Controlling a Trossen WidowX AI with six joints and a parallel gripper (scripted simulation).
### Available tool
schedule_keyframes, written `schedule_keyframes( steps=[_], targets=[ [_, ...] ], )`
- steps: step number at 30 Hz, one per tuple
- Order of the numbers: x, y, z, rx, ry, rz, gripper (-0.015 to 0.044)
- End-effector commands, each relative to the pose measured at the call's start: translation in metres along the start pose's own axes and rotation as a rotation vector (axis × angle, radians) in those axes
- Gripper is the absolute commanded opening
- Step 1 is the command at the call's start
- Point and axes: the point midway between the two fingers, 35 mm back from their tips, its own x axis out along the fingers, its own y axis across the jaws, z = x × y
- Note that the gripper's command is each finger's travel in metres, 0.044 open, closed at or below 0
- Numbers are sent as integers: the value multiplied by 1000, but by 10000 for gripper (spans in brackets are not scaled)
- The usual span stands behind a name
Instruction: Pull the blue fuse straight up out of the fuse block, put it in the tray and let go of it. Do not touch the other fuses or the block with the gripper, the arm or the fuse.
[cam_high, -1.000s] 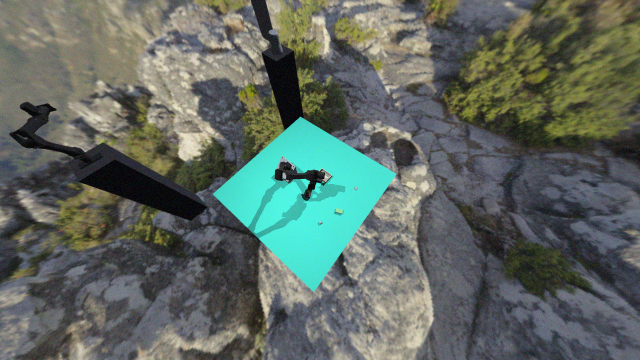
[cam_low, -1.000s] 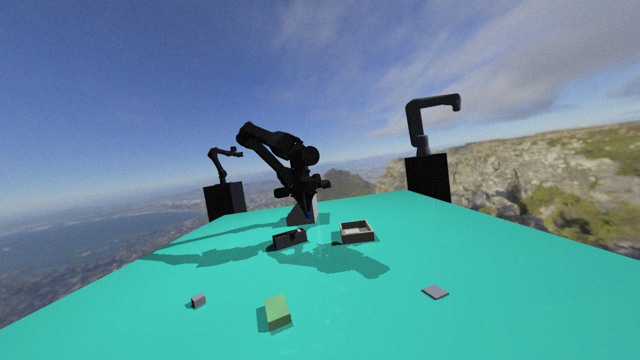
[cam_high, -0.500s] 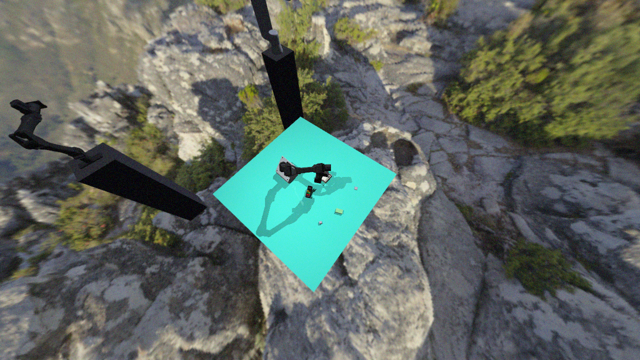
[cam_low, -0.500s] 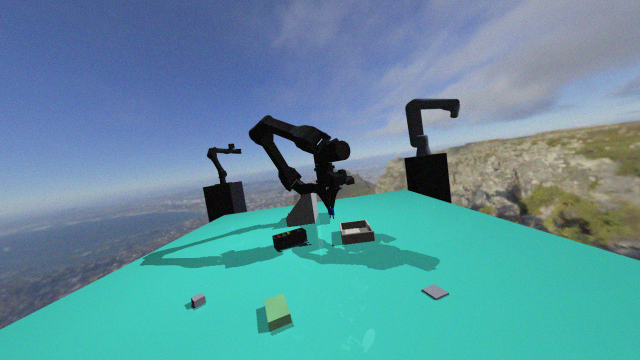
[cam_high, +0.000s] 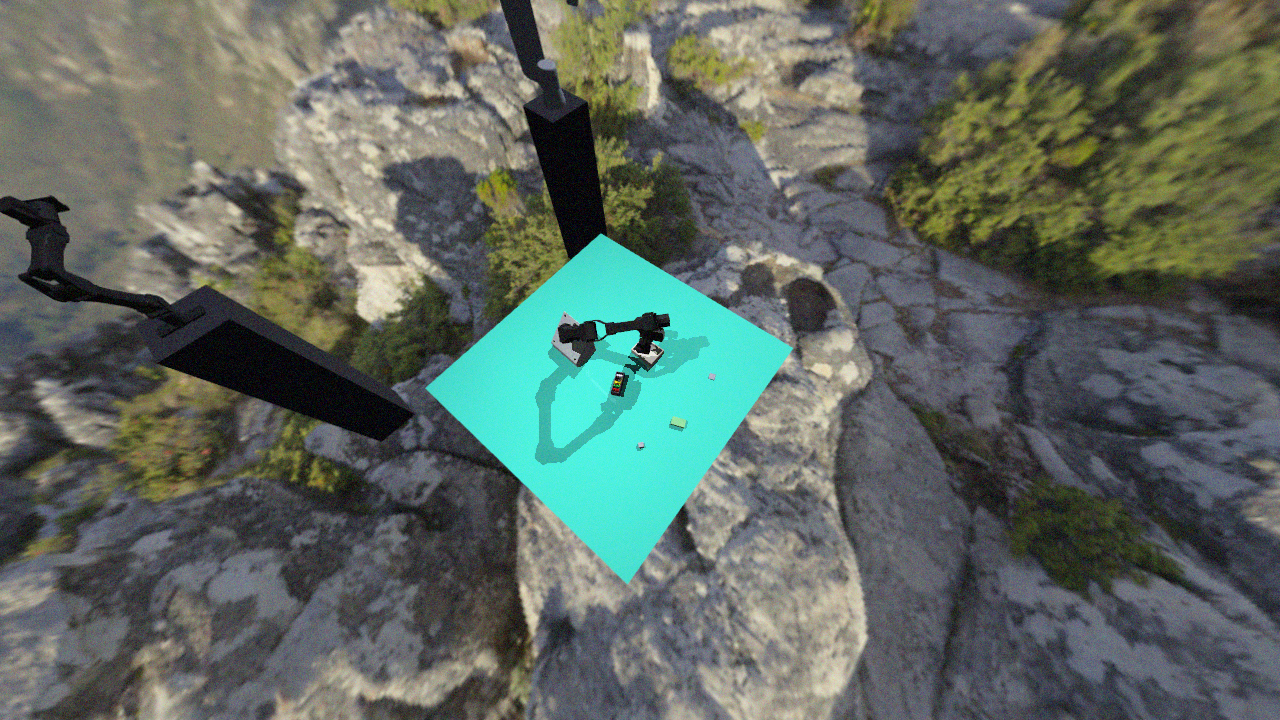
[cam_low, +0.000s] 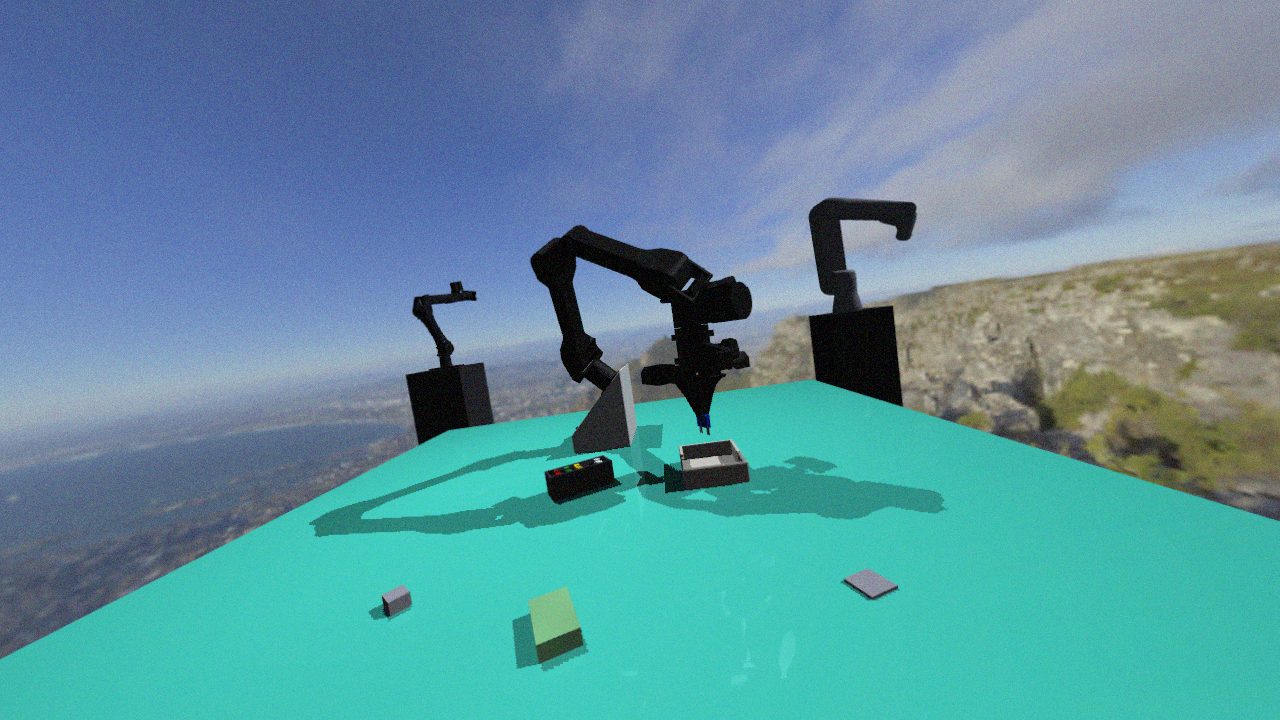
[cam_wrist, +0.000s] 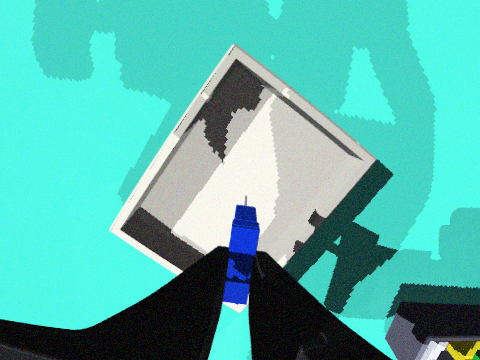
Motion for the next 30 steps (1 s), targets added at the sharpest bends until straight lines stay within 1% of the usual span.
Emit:
schedule_keyframes(
  steps=[1,28,30],
  targets=[
    [2,3,1,8,3,4,0],
    [41,3,1,9,4,2,0],
    [37,2,2,15,2,8,53]
  ],
)
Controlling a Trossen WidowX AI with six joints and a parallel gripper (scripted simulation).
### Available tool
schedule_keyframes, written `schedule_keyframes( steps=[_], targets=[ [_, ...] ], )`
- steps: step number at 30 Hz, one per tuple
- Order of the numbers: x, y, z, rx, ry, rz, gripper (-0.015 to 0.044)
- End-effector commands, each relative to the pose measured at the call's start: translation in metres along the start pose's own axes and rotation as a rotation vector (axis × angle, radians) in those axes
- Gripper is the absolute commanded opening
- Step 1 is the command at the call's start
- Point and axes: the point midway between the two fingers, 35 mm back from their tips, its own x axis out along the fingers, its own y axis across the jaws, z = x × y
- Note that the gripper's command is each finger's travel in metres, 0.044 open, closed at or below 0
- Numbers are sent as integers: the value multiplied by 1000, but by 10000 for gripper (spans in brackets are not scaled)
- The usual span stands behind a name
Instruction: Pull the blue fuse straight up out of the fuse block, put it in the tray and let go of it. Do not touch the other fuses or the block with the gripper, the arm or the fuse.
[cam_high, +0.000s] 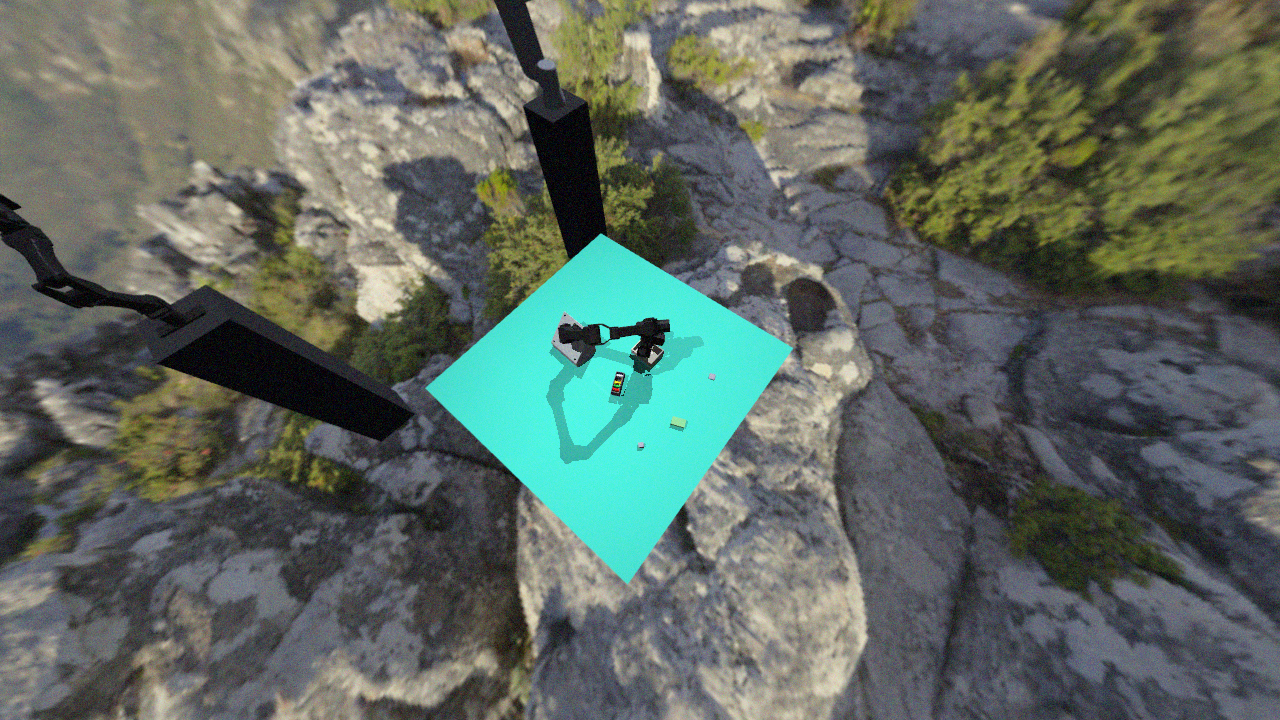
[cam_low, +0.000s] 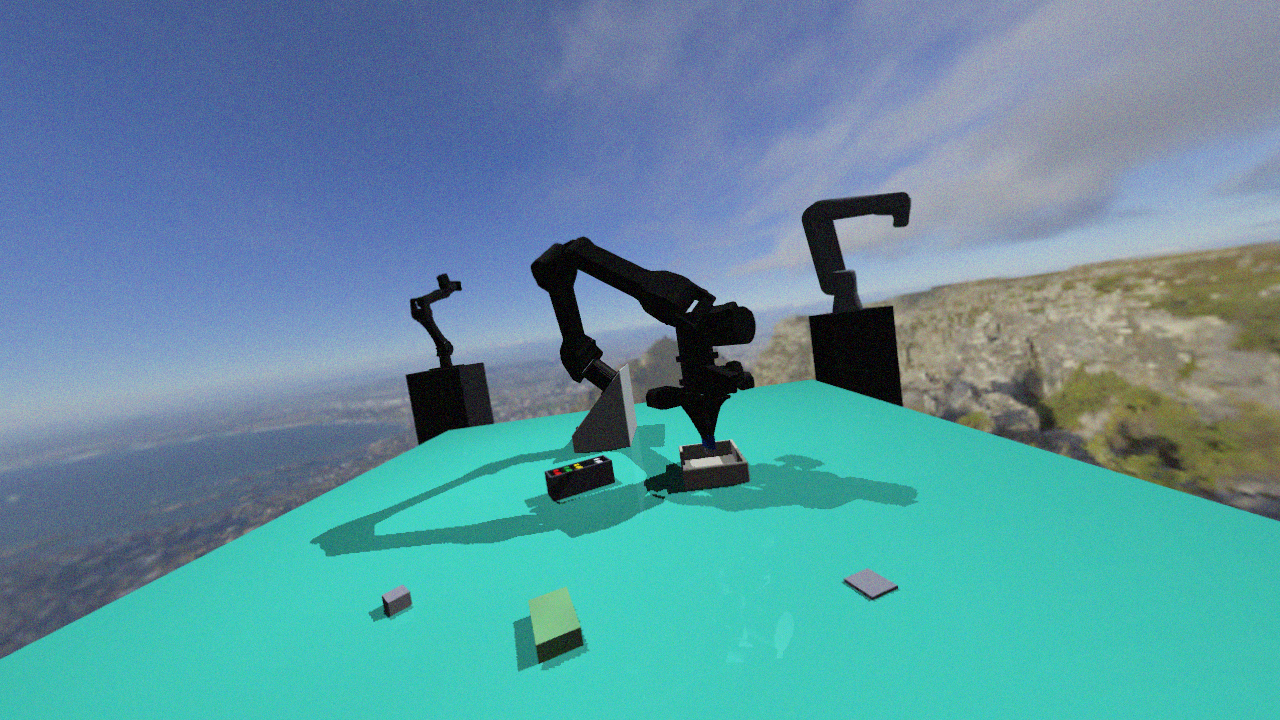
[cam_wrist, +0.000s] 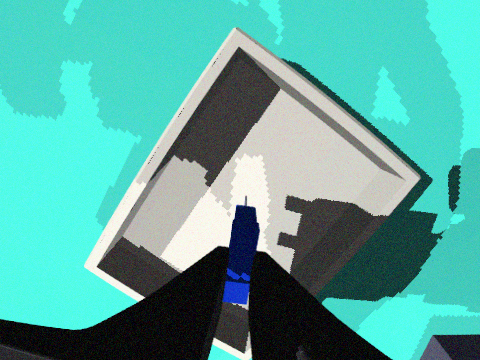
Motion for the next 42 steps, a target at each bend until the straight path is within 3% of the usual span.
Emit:
schedule_keyframes(
  steps=[1,11,15,42],
  targets=[
    [-1,0,0,1,-2,1,79],
    [-4,0,1,1,-2,0,330],
    [-38,1,0,-5,-1,-3,330],
    [-36,0,0,-9,-2,-8,330]
  ],
)
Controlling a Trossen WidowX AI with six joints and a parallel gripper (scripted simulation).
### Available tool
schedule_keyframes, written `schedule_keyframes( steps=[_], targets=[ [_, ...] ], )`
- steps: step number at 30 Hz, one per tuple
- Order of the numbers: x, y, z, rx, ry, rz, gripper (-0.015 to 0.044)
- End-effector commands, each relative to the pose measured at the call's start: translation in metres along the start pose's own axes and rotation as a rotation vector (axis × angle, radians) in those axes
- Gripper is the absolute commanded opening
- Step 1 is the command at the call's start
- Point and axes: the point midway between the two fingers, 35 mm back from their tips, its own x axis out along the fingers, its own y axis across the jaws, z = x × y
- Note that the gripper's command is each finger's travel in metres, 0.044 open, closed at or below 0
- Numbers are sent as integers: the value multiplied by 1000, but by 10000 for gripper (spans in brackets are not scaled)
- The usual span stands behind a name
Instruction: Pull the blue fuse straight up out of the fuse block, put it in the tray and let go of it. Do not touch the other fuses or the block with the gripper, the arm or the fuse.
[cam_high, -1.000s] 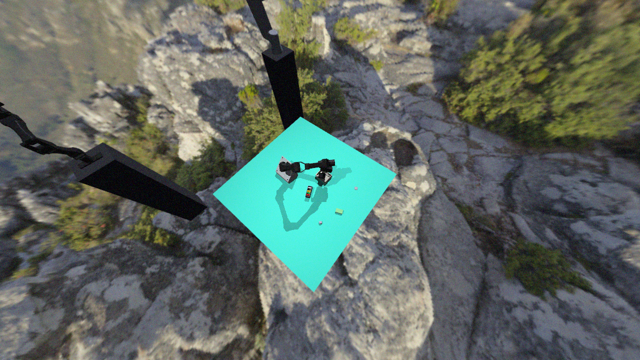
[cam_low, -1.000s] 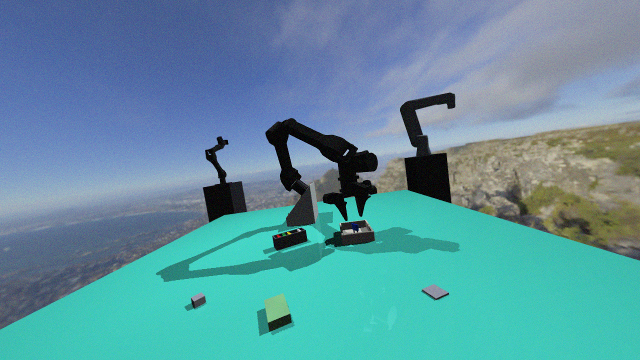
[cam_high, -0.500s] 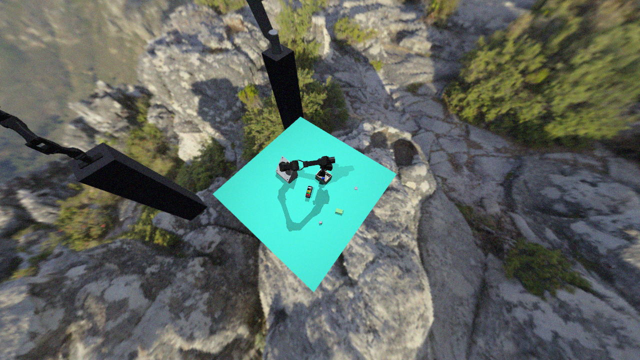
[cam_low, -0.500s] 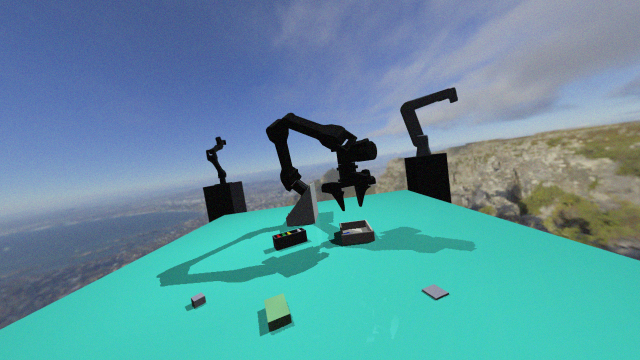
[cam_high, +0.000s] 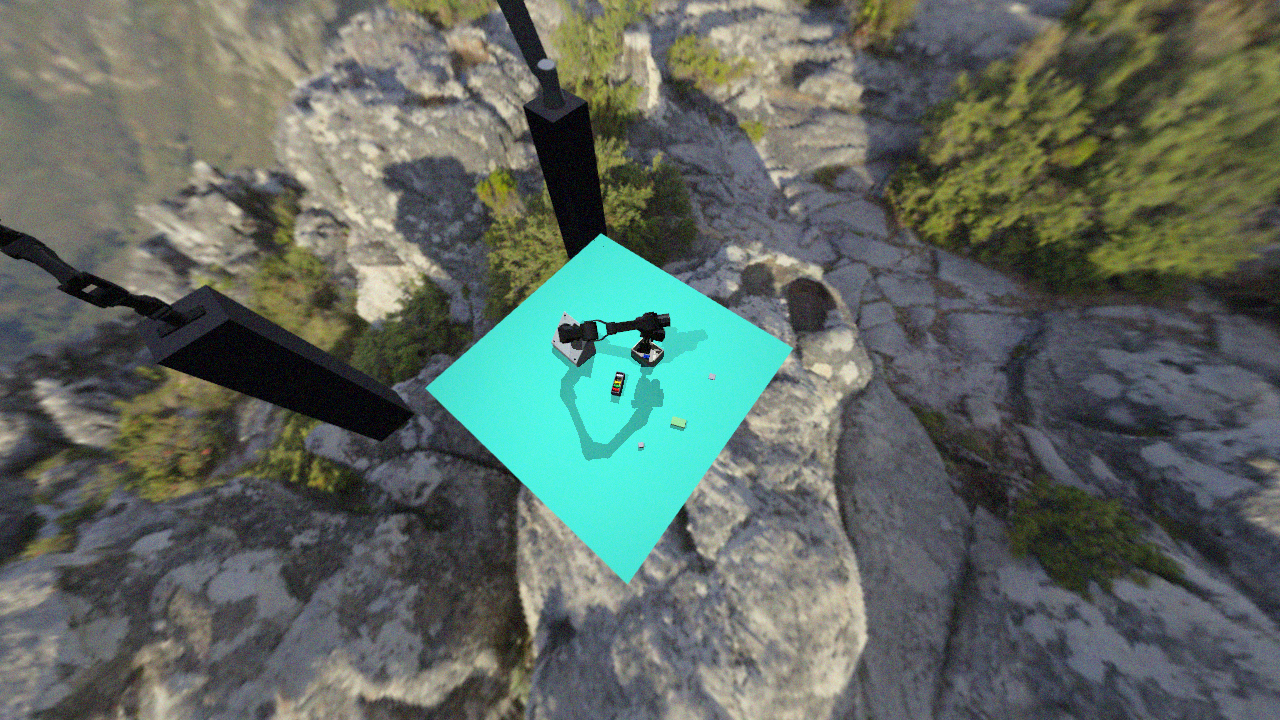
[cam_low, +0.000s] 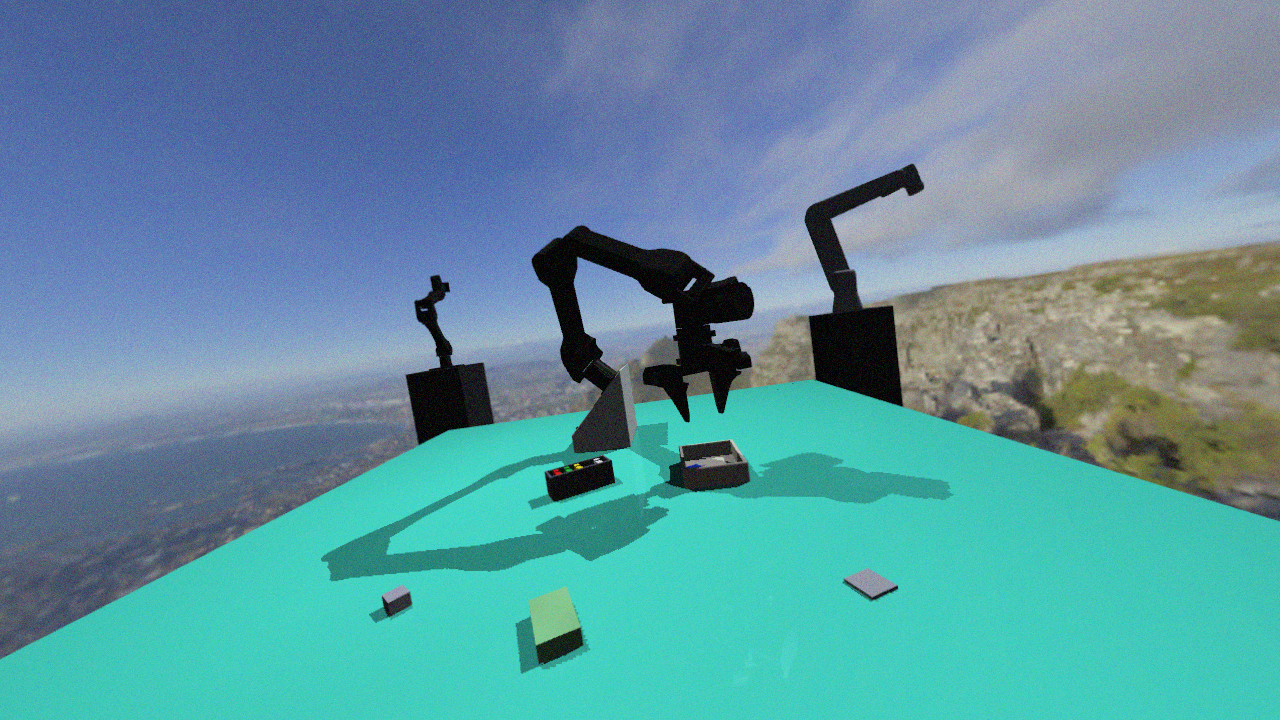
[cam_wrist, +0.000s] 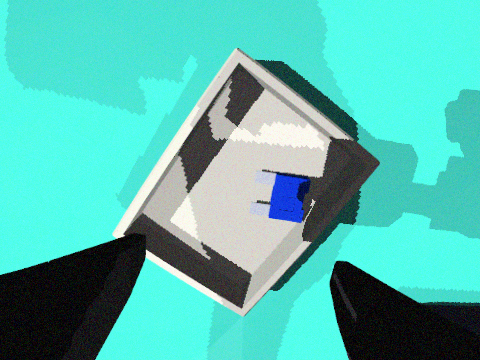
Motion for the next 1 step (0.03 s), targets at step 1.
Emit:
schedule_keyframes(
  steps=[1],
  targets=[
    [0,0,0,0,0,0,330]
  ],
)
